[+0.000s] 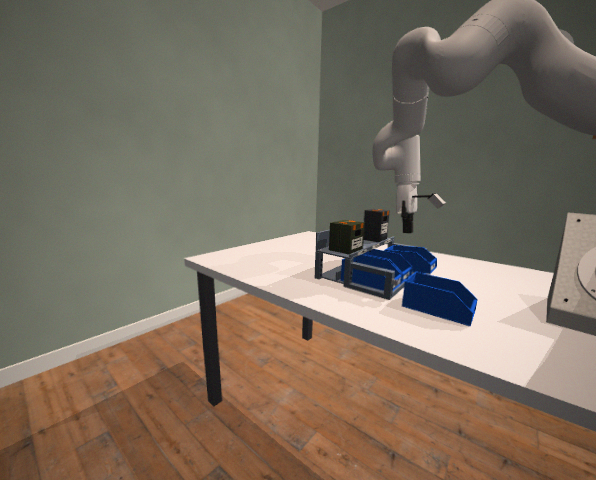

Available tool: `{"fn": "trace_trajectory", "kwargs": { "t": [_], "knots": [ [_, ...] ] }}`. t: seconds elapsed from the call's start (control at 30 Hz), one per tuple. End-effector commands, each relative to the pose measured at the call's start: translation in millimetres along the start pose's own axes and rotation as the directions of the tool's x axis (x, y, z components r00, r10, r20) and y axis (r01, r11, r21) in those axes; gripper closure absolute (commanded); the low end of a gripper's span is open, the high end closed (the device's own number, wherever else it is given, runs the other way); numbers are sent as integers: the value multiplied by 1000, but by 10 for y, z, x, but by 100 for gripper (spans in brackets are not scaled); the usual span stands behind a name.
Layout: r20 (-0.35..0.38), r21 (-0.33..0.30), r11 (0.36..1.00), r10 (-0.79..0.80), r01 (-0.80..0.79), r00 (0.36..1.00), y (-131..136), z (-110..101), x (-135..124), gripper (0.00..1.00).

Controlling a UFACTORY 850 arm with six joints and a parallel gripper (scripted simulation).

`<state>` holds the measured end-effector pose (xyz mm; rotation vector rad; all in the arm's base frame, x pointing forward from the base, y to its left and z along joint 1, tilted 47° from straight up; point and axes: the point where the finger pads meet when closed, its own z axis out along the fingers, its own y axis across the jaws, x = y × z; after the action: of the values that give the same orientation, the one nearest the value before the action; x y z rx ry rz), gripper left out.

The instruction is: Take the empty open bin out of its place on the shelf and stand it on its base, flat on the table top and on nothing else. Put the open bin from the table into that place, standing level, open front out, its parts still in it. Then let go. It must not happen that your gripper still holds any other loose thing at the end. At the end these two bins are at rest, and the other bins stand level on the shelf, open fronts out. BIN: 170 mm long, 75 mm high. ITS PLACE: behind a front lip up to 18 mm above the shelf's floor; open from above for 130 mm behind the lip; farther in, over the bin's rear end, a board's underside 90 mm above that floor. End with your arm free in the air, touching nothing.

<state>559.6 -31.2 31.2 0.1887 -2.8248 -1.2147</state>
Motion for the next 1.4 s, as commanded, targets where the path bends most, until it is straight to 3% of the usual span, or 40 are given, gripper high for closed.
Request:
{"fn": "trace_trajectory", "kwargs": {
  "t": [0.0,0.3,0.47,0.63,0.73,0.8,1.0,1.23,1.3,1.33,1.37],
  "knots": [
    [2,1,1000,-1,1,1000,-1,-10,-6,100],
    [6,0,999,-50,50,999,-22,1,28,100],
    [19,0,979,-203,203,979,-86,35,135,100],
    [37,10,899,-438,438,898,-186,94,322,100],
    [37,13,884,-468,468,883,-208,108,367,100],
    [44,23,807,-591,590,806,-252,138,464,100],
    [30,38,656,-755,754,655,-371,234,770,100],
    [11,48,433,-901,900,433,-456,326,1063,100],
    [11,48,433,-901,900,433,-456,326,1063,100],
    [9,57,330,-944,942,330,-463,335,1093,100],
    [6,58,298,-954,953,298,-469,343,1118,100]
  ]
}}
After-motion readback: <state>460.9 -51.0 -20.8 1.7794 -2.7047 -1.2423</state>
